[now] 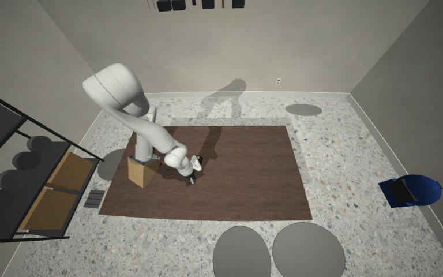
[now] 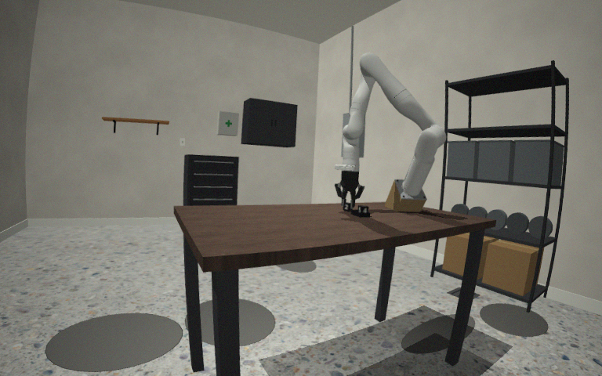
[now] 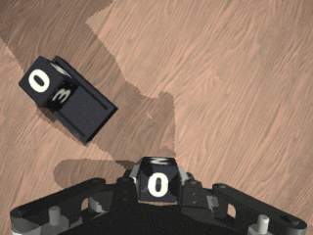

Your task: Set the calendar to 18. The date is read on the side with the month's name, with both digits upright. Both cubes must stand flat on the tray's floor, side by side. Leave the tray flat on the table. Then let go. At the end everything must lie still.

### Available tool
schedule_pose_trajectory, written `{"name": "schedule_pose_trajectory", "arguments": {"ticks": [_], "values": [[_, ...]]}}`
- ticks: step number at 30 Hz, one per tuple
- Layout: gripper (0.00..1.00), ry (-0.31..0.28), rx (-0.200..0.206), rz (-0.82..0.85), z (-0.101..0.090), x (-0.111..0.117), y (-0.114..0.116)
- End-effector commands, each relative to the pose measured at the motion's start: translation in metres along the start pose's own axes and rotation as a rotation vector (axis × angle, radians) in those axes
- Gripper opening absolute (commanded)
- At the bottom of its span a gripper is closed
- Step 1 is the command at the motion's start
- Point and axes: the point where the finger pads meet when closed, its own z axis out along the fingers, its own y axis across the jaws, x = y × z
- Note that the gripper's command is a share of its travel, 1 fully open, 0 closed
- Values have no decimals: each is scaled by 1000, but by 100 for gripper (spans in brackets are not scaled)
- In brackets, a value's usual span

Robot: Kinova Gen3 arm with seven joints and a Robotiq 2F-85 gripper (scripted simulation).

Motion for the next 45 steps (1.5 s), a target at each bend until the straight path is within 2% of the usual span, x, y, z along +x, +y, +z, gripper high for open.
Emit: {"name": "schedule_pose_trajectory", "arguments": {"ticks": [1, 45], "values": [[28, 0, -1, 0, 0, 0, 0], [28, 0, -1, 0, 0, 0, 1]]}}
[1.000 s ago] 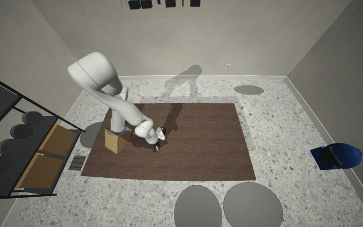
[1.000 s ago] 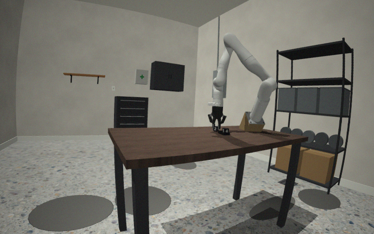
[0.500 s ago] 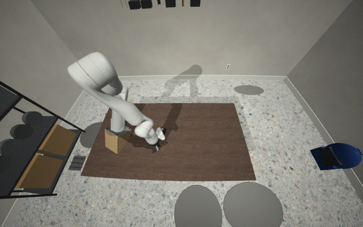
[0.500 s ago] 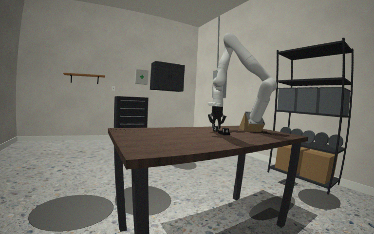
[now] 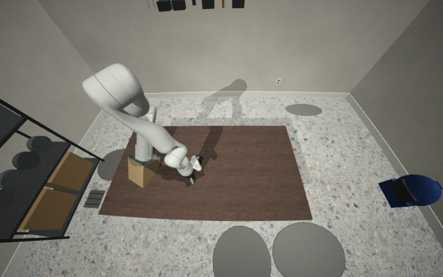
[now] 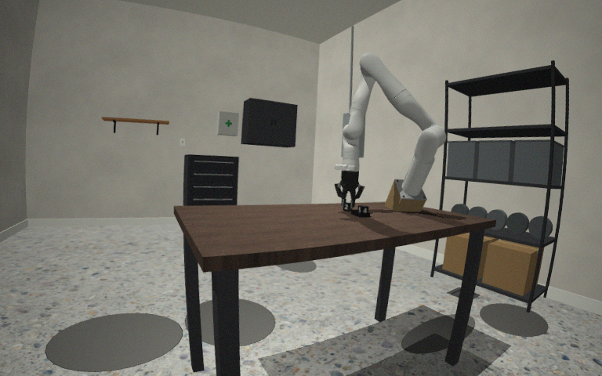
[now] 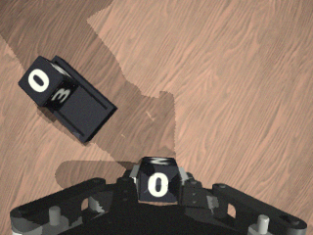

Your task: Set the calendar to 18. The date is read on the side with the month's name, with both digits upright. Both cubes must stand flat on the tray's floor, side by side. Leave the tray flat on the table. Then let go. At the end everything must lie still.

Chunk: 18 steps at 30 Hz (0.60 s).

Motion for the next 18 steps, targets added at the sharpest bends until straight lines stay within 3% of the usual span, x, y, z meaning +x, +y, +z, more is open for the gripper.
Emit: {"name": "schedule_pose_trajectory", "arguments": {"ticks": [1, 18], "values": [[28, 0, -1, 0, 0, 0, 0], [28, 0, -1, 0, 1, 0, 0]]}}
